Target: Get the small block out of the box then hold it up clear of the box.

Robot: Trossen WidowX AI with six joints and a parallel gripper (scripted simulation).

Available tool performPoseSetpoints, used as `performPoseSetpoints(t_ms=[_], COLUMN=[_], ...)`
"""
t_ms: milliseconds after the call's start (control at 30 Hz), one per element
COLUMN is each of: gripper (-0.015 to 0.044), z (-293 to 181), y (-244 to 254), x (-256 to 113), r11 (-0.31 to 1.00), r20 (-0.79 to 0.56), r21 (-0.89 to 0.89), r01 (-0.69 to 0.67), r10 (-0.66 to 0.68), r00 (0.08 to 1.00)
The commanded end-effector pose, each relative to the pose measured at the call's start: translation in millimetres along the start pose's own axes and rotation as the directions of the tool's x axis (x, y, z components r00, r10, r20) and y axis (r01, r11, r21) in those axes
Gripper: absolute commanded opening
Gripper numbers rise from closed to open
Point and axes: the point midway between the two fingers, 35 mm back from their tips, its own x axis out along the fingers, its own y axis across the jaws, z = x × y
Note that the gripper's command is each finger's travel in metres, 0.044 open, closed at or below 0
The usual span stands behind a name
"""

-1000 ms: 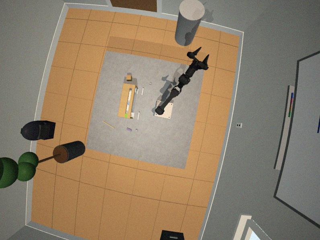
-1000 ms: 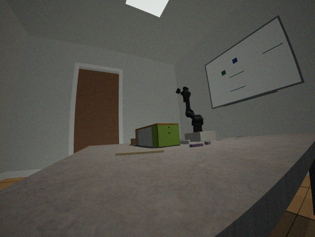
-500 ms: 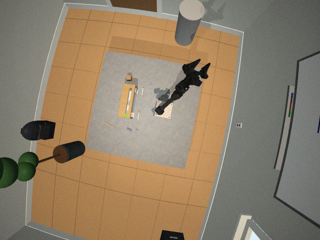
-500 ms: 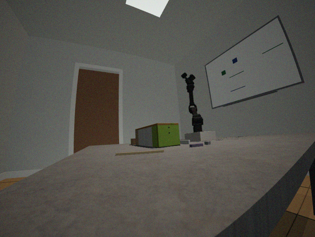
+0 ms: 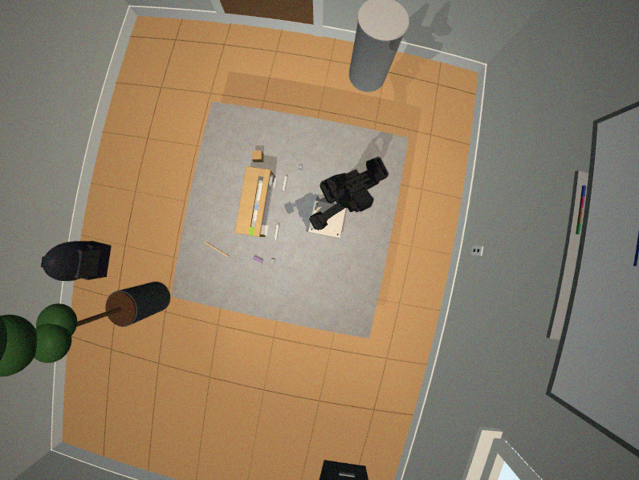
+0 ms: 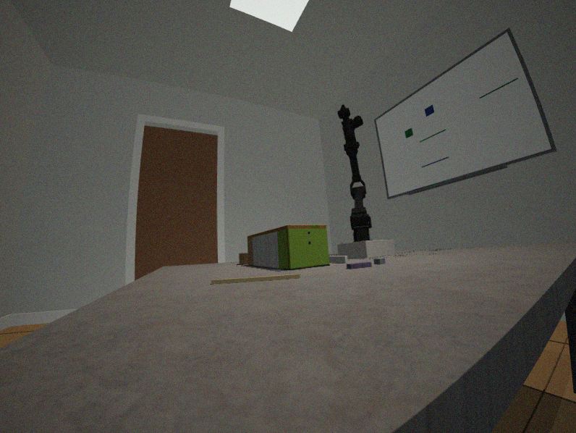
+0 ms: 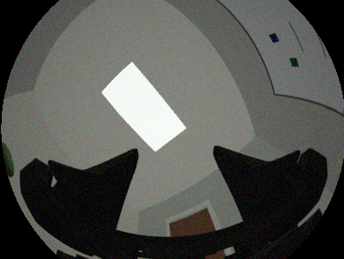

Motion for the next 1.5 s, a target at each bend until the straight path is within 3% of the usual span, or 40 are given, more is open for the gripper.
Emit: performPoseSetpoints(t_ms=[0,133,367,667,833,1033,1267,1467], gripper=[0.04,0.04,0.04,0.04,0.04,0.04,0.04,0.04], z=[10,9,-24,-82,-125,-180,-234,-262], y=[73,137,248,358,401,426,424,398], x=[-2,-12,-51,-133,-195,-278,-383,-471], r11=[0.98,0.926,0.777,0.499,0.387,0.375,0.517,0.732], r20=[0.027,0.027,-0.092,-0.227,-0.312,-0.404,-0.429,-0.35], r21=[0.072,0.138,0.286,0.6,0.771,0.89,0.849,0.58], r01=[-0.186,-0.352,-0.561,-0.625,-0.506,-0.259,0.111,0.358], r10=[0.185,0.351,0.605,0.856,0.922,0.912,0.796,0.621], r00=[0.982,0.936,0.791,0.465,0.229,-0.067,-0.427,-0.701])
